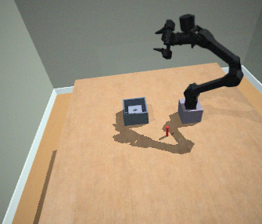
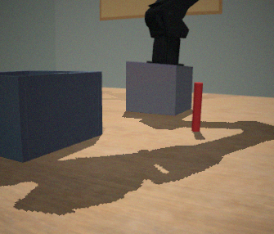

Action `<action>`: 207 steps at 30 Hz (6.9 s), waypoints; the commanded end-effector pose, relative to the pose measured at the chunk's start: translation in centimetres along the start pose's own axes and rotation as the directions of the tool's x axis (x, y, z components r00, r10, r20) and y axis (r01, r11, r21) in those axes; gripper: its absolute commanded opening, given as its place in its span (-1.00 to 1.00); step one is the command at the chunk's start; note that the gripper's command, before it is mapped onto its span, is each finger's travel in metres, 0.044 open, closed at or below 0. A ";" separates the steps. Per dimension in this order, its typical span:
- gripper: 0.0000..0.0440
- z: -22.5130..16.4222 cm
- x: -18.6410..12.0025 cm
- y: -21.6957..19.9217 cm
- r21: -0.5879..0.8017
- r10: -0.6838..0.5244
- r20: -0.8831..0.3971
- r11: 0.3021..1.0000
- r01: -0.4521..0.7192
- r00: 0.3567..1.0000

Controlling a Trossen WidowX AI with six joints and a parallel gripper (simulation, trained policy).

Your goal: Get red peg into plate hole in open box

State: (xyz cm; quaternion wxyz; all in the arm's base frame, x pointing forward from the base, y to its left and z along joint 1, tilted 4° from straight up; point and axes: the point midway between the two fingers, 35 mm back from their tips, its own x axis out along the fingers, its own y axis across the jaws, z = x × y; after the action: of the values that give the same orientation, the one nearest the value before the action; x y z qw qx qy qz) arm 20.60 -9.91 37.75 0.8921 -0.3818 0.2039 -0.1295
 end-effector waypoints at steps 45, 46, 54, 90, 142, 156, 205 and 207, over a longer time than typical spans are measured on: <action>1.00 -4.9 -1.4 25.8 0.806 0.659 -0.480 0.592 -0.006 0.579; 1.00 -5.1 -1.6 26.3 0.805 0.660 -0.495 0.593 0.013 0.566; 1.00 -7.1 -3.4 30.2 0.772 0.642 -0.609 0.614 0.164 0.465; 0.99 -13.5 -3.4 45.8 0.768 0.694 -0.628 0.479 0.425 0.353; -1.00 -1.9 3.5 38.0 0.846 0.685 -0.533 0.436 0.306 0.497; -1.00 -2.3 8.9 33.6 0.832 0.651 -0.552 0.381 0.404 0.521; 0.40 -10.9 23.1 32.8 0.745 0.650 -0.630 0.351 0.567 0.425; 0.56 -11.0 23.8 32.7 0.747 0.646 -0.629 0.349 0.566 0.433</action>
State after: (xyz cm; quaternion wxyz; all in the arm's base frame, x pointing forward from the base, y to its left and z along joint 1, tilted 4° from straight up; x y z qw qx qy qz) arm 38.13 -3.46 0.57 0.6656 0.3460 0.5461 -0.3728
